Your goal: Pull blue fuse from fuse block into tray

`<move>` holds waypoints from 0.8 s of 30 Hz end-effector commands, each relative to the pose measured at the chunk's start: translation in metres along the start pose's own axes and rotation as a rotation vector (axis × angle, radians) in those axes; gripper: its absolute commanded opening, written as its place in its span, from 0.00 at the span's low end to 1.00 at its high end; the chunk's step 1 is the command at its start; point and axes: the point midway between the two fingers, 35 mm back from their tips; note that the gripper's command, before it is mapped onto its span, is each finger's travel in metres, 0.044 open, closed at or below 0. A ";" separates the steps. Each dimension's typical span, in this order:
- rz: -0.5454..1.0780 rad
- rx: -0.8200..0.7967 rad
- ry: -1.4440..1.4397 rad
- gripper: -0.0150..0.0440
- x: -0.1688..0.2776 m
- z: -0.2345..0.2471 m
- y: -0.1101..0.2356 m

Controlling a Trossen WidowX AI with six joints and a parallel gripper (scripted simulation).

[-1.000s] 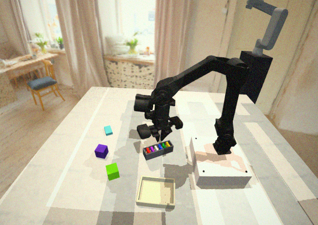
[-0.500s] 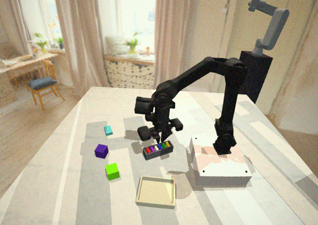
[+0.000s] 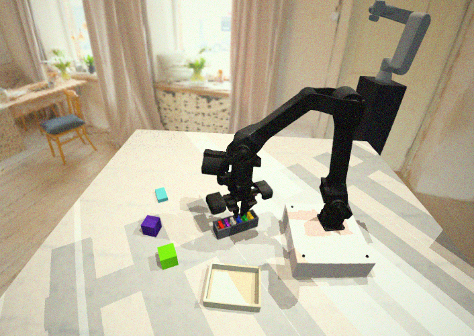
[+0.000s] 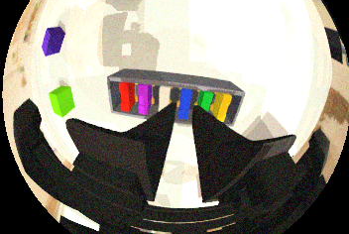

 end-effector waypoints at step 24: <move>0.006 0.000 0.005 0.38 0.002 -0.001 -0.014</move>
Point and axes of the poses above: the point midway between the two fingers, 35 mm back from their tips, its own y axis back along the fingers, its own z axis across the jaws, x = y × z, and after that the axes turned 1 degree about -y, right-handed
